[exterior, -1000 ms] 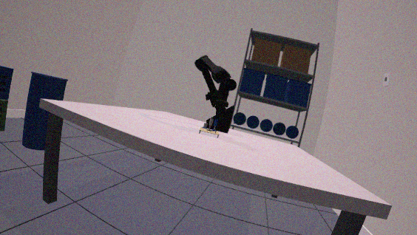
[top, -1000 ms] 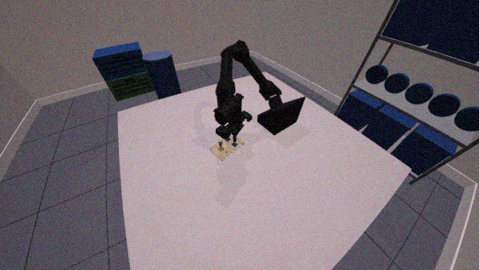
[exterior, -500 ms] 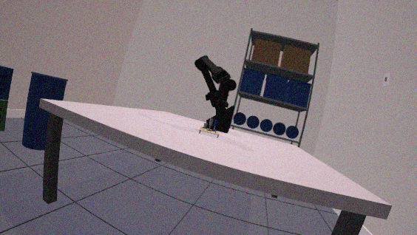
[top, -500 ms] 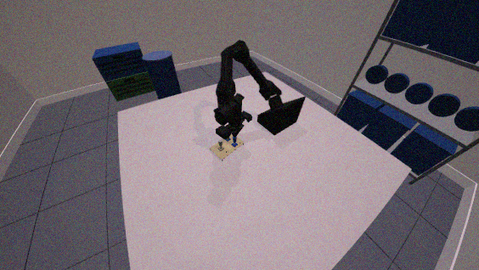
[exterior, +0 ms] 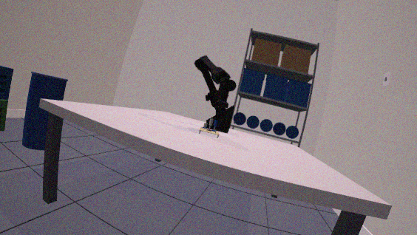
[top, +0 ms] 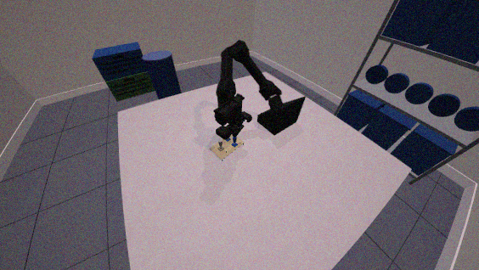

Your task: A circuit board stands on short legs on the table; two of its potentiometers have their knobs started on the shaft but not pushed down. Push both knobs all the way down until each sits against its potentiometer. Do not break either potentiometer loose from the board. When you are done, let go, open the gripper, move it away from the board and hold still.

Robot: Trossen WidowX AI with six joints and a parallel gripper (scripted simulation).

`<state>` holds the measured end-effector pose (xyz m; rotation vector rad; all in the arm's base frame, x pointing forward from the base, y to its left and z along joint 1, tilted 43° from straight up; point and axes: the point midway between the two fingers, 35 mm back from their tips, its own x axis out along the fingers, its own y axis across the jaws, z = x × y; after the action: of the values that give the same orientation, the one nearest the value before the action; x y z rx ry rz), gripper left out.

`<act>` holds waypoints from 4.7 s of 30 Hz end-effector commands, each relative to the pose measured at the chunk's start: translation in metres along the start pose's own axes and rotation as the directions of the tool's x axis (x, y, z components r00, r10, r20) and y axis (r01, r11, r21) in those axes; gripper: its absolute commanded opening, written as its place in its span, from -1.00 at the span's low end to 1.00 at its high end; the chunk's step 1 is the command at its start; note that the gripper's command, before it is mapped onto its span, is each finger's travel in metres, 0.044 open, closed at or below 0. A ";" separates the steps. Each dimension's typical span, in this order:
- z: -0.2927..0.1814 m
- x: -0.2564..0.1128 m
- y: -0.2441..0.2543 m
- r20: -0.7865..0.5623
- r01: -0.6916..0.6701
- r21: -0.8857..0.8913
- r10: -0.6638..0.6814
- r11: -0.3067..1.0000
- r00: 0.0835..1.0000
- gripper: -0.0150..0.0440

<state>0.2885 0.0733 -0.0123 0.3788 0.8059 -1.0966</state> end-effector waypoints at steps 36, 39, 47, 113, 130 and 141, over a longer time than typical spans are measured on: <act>0.002 0.018 0.001 0.001 0.010 0.010 -0.010 1.000 1.000 -0.49; 0.002 0.018 0.001 0.001 0.010 0.010 -0.010 1.000 1.000 -0.49; 0.002 0.019 0.001 0.001 0.010 0.010 -0.010 1.000 1.000 -0.49; 0.002 0.022 0.001 0.001 0.010 0.010 -0.010 1.000 1.000 -0.49; 0.001 0.006 0.001 0.000 0.010 0.010 -0.010 1.000 1.000 -0.49; 0.001 -0.002 -0.001 0.004 0.016 0.000 -0.016 1.000 1.000 -0.31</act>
<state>0.2876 0.0743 -0.0098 0.3715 0.8059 -1.1103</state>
